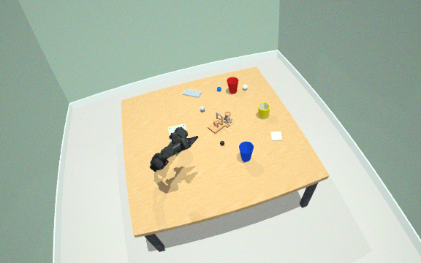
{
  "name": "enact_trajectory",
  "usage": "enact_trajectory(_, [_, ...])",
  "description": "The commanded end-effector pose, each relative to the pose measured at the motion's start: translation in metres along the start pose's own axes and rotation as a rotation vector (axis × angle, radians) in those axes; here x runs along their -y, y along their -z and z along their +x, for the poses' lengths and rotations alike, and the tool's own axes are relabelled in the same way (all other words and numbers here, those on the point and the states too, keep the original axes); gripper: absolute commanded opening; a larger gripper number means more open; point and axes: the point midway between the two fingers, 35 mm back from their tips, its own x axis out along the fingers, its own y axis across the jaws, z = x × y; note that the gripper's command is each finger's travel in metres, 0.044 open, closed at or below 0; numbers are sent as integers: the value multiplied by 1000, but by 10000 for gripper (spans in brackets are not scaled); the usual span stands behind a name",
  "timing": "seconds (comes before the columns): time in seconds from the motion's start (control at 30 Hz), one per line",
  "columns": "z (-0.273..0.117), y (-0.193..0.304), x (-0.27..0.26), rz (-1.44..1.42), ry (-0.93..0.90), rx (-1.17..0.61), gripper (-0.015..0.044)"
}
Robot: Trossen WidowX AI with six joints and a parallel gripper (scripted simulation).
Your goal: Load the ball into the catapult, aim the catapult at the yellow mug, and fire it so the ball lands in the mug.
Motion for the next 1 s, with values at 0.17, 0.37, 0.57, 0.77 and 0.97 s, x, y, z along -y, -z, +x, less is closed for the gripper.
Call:
enact_trajectory(0.17, [82, -29, -10, 181, -252, -75, 440])
enact_trajectory(0.37, [130, -46, -27, 290, -400, -154, 440])
enact_trajectory(0.57, [175, -62, -53, 385, -540, -263, 440])
enact_trajectory(0.77, [217, -81, -88, 467, -672, -386, 440])
enact_trajectory(0.97, [251, -94, -128, 534, -775, -545, 440])
